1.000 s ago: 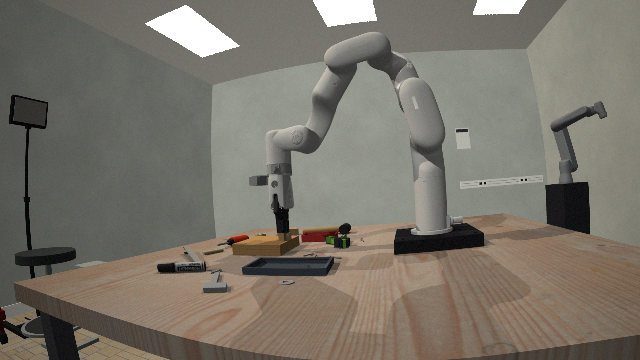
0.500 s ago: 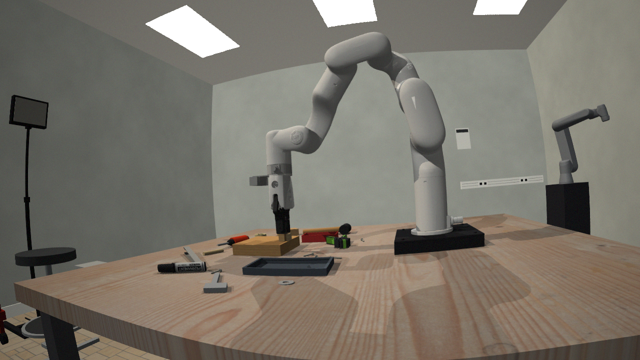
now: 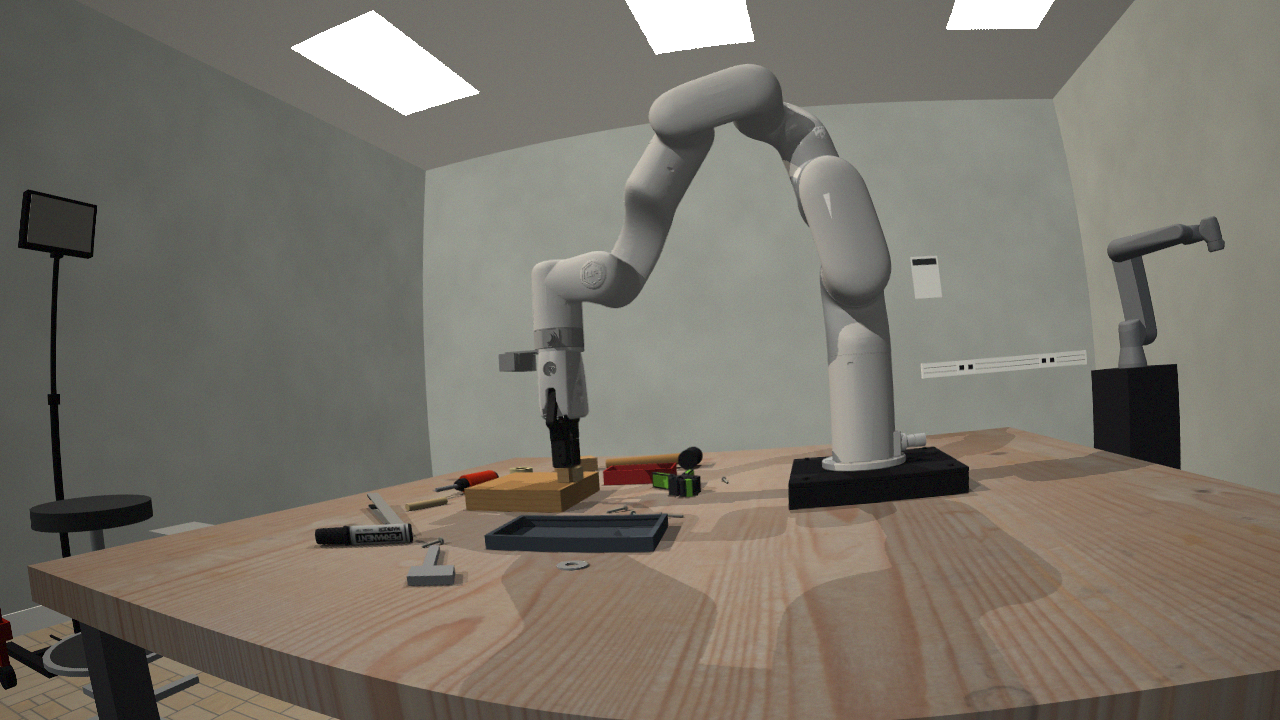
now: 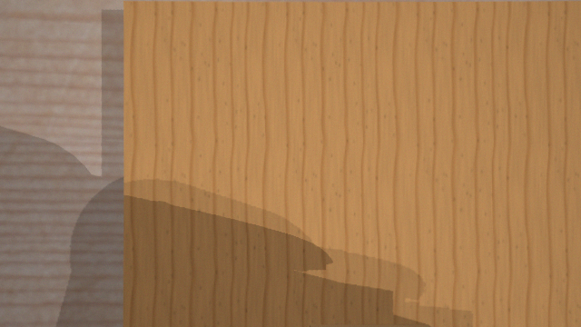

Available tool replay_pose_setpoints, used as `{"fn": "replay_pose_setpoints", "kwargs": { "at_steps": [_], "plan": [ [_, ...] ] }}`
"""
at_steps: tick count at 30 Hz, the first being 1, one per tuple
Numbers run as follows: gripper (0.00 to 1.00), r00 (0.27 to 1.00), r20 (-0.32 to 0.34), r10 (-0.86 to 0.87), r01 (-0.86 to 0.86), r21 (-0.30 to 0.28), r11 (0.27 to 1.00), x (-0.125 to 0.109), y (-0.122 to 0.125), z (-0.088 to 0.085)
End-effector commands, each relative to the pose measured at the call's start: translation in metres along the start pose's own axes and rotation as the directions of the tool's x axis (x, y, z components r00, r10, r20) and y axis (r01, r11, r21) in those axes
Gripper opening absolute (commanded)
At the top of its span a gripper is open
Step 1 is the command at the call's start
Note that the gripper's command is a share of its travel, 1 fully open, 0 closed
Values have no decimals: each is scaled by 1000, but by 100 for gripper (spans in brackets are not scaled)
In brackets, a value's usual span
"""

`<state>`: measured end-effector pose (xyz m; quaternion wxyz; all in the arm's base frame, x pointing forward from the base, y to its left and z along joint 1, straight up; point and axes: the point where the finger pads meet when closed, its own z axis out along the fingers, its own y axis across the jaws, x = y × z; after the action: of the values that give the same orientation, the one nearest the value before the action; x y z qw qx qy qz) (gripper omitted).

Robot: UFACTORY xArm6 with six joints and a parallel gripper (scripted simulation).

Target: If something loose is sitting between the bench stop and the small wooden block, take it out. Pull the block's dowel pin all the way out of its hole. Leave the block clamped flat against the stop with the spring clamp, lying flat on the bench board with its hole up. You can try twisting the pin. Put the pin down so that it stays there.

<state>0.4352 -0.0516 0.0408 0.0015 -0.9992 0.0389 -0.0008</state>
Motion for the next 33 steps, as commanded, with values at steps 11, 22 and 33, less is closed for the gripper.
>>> {"fn": "replay_pose_setpoints", "kwargs": {
  "at_steps": [11, 22, 33],
  "plan": [
    [28, 1000, -4, 0, 0, 0, 1000, 1, 0, -2],
    [28, 1000, -4, 0, 0, 0, 1000, 1, 0, -6],
    [28, 1000, -4, 0, 0, 0, 1000, 1, 0, -19]
  ]
}}
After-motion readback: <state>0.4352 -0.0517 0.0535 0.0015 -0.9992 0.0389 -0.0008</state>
